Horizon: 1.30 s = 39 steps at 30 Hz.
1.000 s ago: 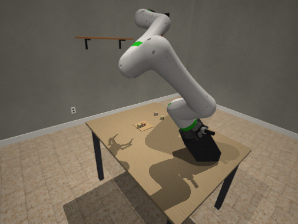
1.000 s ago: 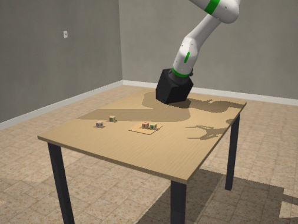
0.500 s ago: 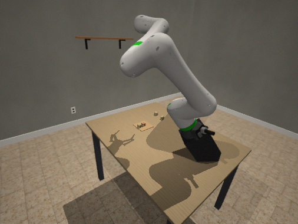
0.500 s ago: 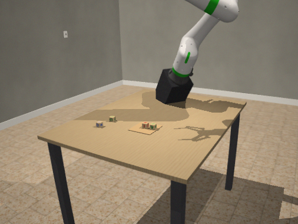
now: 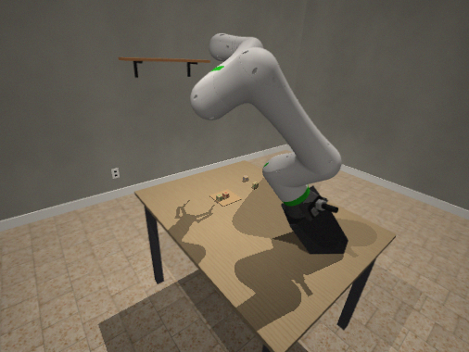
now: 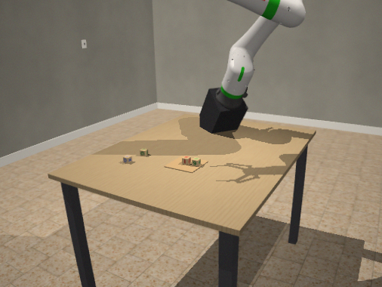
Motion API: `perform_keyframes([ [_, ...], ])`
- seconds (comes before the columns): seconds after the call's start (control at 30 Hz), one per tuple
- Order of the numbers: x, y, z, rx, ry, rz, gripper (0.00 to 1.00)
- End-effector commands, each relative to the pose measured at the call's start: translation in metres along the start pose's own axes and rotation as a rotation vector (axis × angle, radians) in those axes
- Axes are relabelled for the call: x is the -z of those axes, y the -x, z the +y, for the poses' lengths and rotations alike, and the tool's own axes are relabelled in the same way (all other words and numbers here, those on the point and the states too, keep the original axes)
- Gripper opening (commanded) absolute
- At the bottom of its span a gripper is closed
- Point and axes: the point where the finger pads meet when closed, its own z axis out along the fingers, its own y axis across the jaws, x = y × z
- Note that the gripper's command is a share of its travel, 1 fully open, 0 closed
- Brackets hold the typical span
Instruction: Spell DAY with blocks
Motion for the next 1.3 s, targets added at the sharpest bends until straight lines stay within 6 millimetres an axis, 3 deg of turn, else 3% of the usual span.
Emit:
perform_keyframes([
  [0.0,-0.005,0.021,-0.003,-0.025,0.007,-0.030,1.00],
  [0.43,-0.005,0.021,-0.003,-0.025,0.007,-0.030,1.00],
  [0.47,-0.010,0.074,-0.009,-0.077,0.010,-0.114,1.00],
  [0.53,-0.011,0.086,-0.010,-0.087,0.011,-0.131,1.00],
  [0.67,-0.011,0.128,-0.014,-0.123,0.018,-0.197,1.00],
  [1.1,-0.011,0.128,-0.014,-0.123,0.018,-0.197,1.00],
  [1.13,-0.008,0.181,-0.018,-0.163,0.032,-0.278,1.00],
  [1.27,-0.004,0.215,-0.020,-0.186,0.044,-0.330,1.00],
])
